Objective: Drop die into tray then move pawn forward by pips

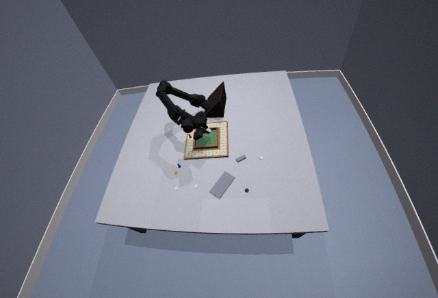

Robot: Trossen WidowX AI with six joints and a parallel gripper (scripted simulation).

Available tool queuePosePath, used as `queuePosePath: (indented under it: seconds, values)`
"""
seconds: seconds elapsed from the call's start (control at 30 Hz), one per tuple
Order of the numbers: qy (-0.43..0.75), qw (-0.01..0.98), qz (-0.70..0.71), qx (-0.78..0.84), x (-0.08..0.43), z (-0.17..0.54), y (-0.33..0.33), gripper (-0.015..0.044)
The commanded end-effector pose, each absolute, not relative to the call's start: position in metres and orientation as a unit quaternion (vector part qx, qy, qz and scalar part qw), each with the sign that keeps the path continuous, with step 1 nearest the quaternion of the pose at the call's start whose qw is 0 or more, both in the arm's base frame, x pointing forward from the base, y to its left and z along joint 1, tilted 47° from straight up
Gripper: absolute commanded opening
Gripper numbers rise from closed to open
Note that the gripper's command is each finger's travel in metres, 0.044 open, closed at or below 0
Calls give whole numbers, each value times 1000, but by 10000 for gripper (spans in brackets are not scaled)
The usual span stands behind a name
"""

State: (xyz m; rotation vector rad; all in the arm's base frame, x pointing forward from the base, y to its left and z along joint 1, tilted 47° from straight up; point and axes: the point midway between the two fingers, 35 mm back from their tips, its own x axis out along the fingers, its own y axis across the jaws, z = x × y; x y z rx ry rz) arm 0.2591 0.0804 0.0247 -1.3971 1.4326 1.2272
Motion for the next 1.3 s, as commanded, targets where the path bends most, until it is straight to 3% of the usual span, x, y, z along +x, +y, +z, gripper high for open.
queuePosePath:
  seconds: [0.0,0.27,0.47,1.27]
  values:
    - [522,427,519,-526,258,25,80,0]
    - [469,469,550,-508,259,27,80,0]
    - [469,469,550,-508,269,72,86,0]
    - [473,468,548,-508,268,69,84,0]
